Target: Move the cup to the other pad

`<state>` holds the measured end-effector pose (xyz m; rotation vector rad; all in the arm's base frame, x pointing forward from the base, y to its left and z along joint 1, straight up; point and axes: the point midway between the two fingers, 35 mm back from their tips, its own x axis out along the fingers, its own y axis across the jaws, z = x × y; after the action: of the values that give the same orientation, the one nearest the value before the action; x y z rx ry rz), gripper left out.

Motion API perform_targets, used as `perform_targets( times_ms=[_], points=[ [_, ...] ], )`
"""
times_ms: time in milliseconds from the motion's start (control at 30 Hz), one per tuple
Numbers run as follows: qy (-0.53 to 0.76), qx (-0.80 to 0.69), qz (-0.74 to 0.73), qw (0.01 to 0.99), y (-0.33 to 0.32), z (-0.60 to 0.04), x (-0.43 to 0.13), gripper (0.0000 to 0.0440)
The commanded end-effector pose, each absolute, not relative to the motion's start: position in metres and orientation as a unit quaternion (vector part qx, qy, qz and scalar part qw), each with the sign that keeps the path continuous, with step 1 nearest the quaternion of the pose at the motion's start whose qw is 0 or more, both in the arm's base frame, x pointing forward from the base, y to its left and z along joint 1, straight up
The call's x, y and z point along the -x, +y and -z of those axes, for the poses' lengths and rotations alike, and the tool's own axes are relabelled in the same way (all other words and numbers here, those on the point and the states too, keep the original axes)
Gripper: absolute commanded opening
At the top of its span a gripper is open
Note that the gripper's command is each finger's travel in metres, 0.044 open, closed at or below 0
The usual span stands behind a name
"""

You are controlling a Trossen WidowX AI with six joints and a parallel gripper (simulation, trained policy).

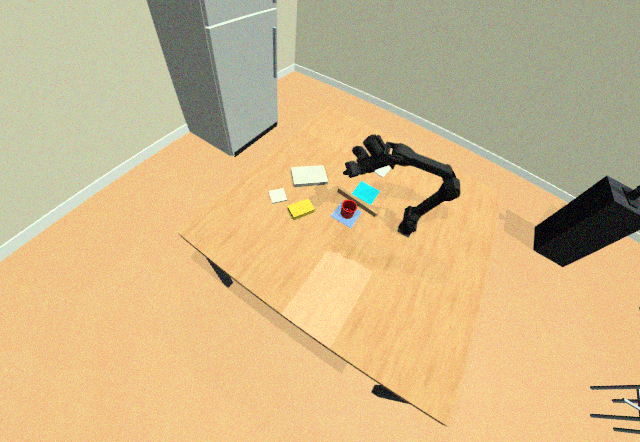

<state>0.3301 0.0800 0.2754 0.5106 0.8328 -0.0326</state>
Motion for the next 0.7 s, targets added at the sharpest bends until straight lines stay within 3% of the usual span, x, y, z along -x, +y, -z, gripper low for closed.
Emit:
perform_targets(
  times_ms=[0,667],
  points=[
    [0.423,-0.258,0.027,0.868,0.085,-0.272,-0.329,0.0114],
    [0.547,-0.268,0.124,0.783,0.090,-0.234,-0.314,0.0115]
  ],
)
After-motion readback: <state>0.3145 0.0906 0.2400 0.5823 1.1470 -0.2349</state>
